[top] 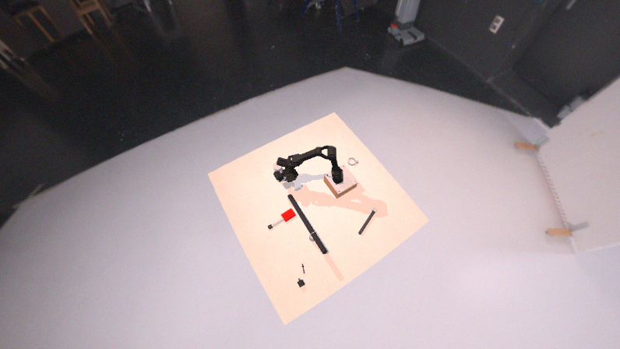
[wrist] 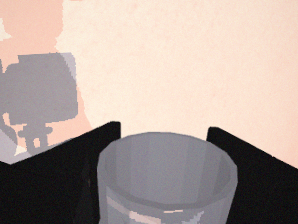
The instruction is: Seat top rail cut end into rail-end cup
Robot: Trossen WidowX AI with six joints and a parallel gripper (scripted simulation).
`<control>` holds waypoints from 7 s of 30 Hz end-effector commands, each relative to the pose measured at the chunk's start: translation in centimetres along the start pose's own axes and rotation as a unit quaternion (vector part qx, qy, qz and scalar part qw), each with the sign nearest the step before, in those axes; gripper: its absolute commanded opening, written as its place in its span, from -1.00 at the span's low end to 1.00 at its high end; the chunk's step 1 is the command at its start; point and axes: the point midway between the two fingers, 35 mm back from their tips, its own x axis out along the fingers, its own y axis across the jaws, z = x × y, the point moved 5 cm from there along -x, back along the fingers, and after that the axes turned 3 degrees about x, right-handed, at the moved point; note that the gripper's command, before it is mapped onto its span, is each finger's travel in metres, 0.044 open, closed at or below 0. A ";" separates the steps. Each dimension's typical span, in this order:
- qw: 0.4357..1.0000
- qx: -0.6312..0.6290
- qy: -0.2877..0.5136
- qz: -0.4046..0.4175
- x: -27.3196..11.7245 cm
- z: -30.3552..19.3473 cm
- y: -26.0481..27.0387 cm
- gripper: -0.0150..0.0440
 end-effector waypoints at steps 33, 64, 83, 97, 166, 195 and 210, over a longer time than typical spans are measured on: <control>1.000 0.005 0.003 0.000 0.0 0.1 -0.1 0.40; 0.833 0.553 0.004 0.001 -9.2 12.9 -4.4 1.00; 0.692 0.722 0.003 -0.003 -12.0 16.1 -4.5 1.00; 0.698 0.716 0.005 -0.001 -11.9 16.2 -4.5 1.00; 0.967 0.008 0.006 0.256 5.5 21.6 -0.4 1.00; 0.967 0.008 0.006 0.256 9.3 21.6 1.9 1.00; 0.967 0.008 0.006 0.256 9.3 21.6 1.9 0.24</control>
